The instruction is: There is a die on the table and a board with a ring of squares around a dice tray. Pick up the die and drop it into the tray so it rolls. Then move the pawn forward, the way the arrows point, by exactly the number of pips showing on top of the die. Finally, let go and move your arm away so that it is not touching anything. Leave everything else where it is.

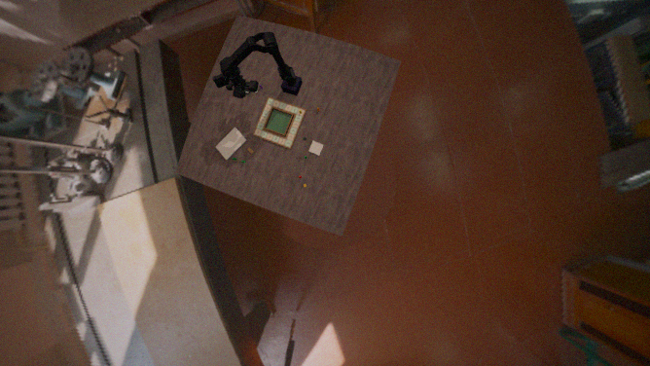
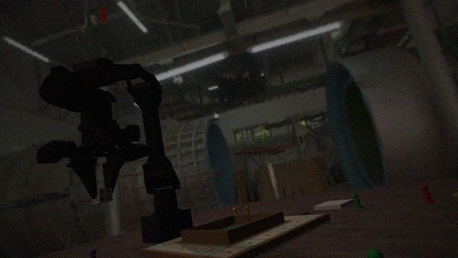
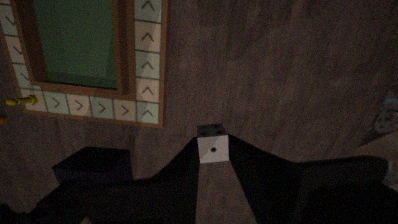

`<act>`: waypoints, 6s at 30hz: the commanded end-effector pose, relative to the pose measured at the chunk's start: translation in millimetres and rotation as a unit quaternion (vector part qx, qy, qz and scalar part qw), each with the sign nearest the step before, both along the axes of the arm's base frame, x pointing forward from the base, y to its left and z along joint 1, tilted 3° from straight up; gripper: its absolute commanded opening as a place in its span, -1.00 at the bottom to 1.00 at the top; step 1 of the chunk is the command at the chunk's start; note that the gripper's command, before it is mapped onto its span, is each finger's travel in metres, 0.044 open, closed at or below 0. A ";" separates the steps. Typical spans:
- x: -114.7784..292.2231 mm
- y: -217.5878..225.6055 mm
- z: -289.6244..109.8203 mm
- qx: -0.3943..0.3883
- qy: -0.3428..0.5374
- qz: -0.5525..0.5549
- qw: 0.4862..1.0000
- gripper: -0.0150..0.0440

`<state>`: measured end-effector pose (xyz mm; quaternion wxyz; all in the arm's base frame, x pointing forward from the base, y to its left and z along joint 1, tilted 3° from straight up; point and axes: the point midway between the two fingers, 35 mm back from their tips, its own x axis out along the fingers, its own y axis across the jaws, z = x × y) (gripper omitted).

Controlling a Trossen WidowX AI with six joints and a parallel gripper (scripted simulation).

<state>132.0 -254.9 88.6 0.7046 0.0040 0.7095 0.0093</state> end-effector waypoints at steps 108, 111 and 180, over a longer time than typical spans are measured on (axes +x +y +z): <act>116.0 202.7 -12.4 -0.027 -0.414 -0.103 0.904 -0.40; 116.0 202.7 -12.4 -0.027 -0.414 -0.103 0.904 -0.14; 56.4 338.5 -65.4 0.022 -0.001 -0.075 0.997 0.19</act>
